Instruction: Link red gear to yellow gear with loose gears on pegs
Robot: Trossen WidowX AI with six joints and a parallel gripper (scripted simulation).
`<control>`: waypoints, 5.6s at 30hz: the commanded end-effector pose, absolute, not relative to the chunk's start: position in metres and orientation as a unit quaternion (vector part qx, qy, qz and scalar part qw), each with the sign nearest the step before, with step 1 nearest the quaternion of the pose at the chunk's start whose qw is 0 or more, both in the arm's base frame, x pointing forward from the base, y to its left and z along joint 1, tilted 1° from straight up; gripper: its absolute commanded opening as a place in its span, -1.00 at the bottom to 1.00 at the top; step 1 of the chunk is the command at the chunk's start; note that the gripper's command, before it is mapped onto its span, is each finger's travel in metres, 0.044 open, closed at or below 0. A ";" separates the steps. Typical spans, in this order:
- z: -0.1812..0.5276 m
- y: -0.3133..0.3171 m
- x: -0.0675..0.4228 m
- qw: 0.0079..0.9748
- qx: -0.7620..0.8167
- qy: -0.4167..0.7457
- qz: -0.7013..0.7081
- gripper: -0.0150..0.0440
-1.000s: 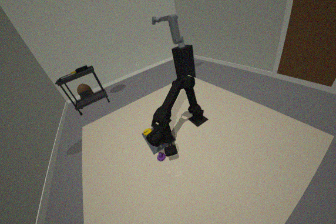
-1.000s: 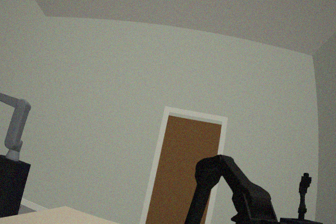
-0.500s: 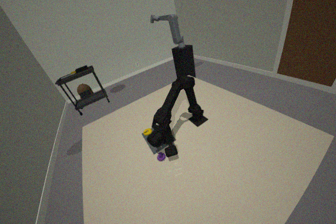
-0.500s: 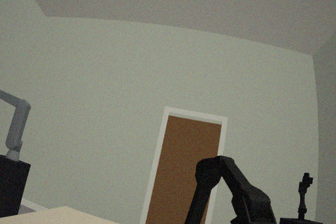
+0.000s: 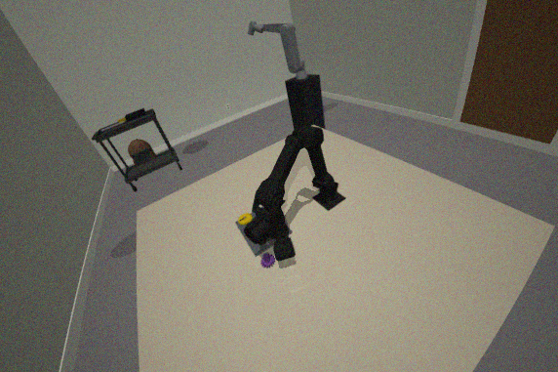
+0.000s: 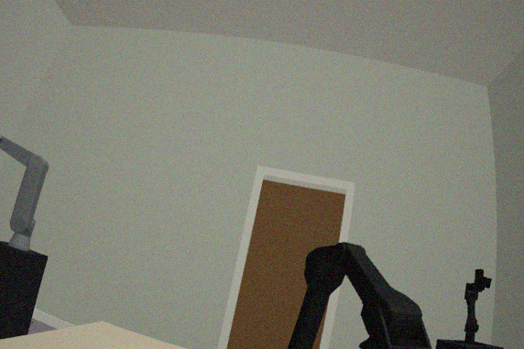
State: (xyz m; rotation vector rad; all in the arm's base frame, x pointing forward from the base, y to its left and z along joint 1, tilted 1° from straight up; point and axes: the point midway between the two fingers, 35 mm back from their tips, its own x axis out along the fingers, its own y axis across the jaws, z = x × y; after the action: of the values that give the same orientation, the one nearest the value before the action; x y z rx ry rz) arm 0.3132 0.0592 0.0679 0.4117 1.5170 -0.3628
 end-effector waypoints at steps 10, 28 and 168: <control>0.088 0.061 0.317 0.691 0.187 0.679 -0.162 -0.49; 0.124 0.063 0.320 0.691 0.186 0.679 -0.162 -0.49; 0.125 -0.100 0.309 0.692 0.182 0.678 -0.167 -0.49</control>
State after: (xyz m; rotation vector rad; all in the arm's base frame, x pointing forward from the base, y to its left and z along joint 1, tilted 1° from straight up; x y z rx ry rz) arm 0.3097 -0.1002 0.1252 0.4095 1.5127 -0.3767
